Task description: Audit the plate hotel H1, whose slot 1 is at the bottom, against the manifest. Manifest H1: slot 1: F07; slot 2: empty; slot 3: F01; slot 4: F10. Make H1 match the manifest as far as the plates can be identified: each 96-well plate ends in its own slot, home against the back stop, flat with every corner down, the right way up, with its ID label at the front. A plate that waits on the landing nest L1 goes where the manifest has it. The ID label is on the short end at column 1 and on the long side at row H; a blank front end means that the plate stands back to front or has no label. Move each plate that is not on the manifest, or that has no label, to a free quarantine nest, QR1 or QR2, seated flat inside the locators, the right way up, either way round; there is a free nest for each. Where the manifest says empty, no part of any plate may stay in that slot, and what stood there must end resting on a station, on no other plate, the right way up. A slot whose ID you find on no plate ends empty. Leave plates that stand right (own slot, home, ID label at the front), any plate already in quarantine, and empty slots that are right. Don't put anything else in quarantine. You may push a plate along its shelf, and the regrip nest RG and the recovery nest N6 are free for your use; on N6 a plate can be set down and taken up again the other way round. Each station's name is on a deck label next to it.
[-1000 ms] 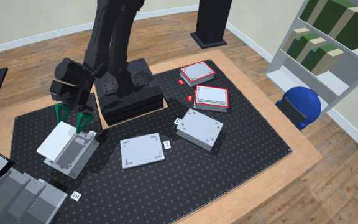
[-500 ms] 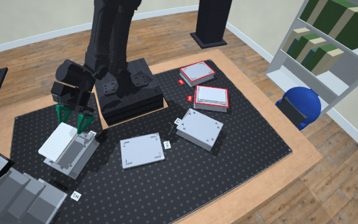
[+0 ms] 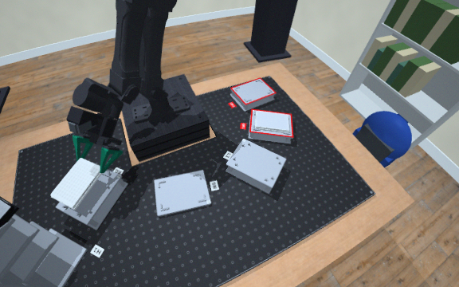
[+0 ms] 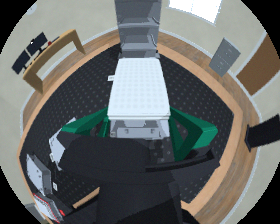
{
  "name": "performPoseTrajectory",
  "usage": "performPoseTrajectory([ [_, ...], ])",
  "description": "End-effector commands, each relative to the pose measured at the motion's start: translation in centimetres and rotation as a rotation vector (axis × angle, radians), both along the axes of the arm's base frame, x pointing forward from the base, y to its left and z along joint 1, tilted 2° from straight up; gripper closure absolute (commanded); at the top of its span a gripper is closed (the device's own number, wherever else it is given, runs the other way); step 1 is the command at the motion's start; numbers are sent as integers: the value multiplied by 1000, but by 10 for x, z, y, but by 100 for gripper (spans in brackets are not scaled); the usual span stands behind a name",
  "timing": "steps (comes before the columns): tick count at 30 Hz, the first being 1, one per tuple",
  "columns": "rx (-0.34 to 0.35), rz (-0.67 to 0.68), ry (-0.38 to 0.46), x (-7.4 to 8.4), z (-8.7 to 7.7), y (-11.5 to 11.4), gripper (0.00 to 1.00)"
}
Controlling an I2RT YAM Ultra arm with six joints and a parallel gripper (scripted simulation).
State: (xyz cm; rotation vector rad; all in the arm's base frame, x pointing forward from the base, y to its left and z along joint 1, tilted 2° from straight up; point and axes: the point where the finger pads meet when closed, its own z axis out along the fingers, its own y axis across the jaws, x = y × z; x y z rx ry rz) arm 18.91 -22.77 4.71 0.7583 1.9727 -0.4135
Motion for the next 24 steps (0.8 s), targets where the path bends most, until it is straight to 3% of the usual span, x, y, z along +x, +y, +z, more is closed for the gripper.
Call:
performPoseTrajectory([
  [1,-40,3,-24,4,10,-5,14],
  [24,-40,3,-24,4,-1,-5,14],
])
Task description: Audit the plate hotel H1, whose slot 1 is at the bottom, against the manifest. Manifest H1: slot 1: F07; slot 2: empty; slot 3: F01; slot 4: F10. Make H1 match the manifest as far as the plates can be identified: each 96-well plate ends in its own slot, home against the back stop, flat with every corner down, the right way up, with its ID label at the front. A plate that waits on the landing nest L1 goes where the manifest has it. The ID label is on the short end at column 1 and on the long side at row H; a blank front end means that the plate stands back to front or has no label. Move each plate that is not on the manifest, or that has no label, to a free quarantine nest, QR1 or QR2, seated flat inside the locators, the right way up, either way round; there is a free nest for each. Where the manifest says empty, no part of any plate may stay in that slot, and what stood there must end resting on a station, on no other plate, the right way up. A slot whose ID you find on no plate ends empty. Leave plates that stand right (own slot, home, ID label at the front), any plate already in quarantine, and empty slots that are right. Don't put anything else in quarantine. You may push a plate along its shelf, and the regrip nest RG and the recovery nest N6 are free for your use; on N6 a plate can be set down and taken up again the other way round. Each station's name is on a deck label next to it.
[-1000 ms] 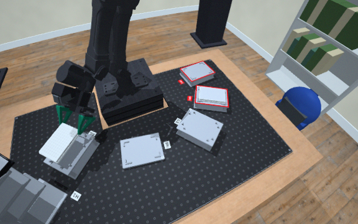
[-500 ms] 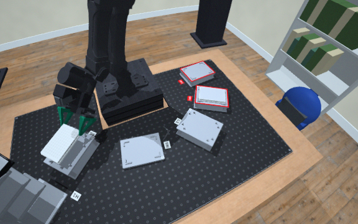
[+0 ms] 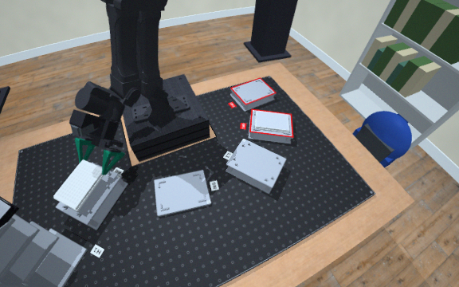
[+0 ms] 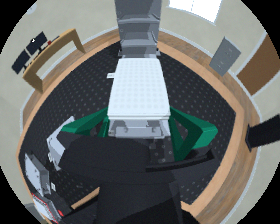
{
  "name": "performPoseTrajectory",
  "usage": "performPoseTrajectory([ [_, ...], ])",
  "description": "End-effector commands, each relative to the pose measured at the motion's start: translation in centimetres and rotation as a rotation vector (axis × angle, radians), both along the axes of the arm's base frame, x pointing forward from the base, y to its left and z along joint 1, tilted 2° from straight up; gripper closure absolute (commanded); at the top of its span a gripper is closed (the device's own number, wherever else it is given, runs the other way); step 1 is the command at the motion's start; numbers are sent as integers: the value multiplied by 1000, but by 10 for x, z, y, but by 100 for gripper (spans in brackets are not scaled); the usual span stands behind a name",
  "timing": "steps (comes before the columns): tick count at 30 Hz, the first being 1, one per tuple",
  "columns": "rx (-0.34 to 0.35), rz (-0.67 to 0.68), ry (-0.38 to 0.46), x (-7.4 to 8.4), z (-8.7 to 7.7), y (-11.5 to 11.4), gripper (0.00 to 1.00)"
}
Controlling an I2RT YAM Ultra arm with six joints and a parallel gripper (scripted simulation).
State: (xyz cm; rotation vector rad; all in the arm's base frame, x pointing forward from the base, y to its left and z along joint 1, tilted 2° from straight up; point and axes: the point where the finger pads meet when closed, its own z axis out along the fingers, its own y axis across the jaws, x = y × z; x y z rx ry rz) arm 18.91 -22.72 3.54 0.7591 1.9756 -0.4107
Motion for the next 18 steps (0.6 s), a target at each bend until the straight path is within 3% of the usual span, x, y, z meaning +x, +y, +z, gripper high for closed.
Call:
performPoseTrajectory([
  [1,-43,2,-25,4,10,-6,14],
  [18,-43,2,-25,4,3,-6,14],
])
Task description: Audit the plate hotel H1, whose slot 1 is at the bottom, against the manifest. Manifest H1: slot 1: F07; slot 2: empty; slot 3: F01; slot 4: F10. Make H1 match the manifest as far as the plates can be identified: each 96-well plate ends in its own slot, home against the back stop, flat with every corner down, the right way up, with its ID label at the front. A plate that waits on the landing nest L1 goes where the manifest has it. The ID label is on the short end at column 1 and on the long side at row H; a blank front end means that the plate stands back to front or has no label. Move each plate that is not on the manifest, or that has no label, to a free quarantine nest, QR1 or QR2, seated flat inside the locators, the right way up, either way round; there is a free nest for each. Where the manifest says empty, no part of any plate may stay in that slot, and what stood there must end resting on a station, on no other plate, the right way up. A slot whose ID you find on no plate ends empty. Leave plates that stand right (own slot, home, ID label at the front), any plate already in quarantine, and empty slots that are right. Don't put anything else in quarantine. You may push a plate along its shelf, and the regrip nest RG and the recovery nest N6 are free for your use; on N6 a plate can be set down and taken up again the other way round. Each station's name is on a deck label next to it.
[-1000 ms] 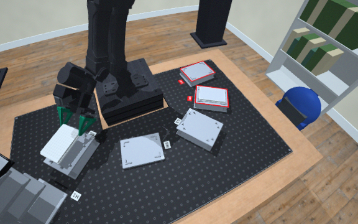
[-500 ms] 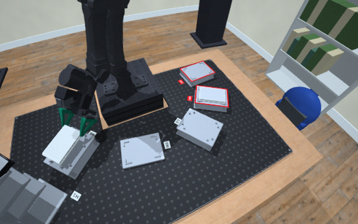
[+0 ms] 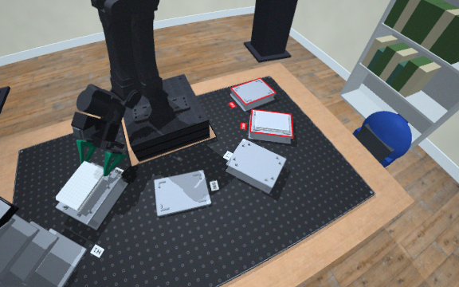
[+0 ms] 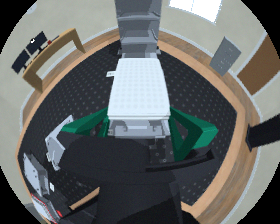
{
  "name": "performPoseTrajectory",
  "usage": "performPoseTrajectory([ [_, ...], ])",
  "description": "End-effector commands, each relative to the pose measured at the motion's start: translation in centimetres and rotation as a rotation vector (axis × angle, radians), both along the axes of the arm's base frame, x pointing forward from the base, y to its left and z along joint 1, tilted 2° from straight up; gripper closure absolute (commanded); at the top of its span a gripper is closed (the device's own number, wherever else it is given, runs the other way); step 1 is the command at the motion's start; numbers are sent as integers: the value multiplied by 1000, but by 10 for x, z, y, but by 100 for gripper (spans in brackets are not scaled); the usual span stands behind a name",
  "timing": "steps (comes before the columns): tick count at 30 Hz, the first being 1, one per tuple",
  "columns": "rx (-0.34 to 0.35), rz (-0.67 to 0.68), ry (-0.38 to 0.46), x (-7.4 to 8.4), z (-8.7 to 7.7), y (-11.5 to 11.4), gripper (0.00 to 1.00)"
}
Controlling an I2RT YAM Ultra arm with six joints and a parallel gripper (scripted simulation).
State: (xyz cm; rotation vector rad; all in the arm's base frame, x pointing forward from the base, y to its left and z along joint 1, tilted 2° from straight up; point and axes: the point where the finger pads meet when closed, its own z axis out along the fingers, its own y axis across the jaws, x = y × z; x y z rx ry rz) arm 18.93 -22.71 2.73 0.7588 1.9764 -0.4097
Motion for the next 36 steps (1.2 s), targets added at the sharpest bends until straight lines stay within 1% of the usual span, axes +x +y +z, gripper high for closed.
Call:
performPoseTrajectory([
  [1,-43,1,-26,4,10,-6,14],
  [36,-43,1,-26,4,-5,-6,14],
])
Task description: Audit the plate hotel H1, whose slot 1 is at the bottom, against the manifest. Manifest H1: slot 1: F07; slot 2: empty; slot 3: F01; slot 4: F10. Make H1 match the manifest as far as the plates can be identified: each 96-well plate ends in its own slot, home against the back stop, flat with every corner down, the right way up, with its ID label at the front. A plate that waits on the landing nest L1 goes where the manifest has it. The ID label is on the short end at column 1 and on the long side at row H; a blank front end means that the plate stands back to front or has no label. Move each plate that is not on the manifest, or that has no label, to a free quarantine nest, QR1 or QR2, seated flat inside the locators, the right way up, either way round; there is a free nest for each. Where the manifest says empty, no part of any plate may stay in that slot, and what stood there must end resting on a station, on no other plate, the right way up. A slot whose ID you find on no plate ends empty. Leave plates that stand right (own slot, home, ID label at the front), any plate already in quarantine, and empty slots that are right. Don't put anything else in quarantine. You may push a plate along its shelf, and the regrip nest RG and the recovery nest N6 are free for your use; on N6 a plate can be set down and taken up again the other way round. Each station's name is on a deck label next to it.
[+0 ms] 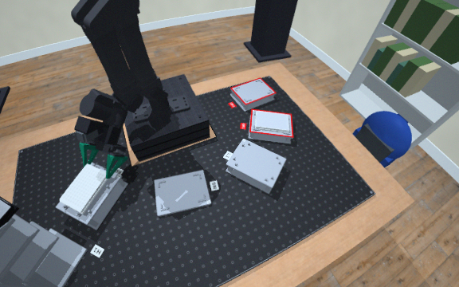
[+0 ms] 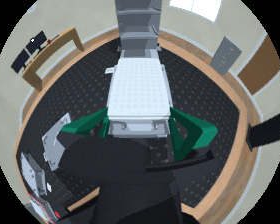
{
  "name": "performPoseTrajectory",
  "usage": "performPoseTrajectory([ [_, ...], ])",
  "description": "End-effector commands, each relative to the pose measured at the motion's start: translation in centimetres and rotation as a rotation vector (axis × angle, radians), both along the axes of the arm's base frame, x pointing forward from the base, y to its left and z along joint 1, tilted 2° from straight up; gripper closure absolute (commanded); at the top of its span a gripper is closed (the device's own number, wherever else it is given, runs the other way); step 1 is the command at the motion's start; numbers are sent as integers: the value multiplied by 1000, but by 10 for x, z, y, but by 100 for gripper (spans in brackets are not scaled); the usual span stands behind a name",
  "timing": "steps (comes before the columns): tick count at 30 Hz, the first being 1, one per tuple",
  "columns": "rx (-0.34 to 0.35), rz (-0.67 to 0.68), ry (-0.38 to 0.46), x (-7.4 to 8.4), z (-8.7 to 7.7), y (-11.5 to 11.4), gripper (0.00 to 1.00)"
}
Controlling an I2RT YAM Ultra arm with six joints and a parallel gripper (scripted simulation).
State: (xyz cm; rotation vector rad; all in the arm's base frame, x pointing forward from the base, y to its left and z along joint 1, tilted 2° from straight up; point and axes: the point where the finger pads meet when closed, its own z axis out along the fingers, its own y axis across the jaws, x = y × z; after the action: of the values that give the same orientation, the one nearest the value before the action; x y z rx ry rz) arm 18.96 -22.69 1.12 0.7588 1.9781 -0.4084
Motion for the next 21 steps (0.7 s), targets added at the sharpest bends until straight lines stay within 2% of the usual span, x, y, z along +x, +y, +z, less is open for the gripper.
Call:
performPoseTrajectory([
  [1,-44,0,-26,3,11,-6,14],
  [21,-44,0,-26,3,2,-6,14],
])
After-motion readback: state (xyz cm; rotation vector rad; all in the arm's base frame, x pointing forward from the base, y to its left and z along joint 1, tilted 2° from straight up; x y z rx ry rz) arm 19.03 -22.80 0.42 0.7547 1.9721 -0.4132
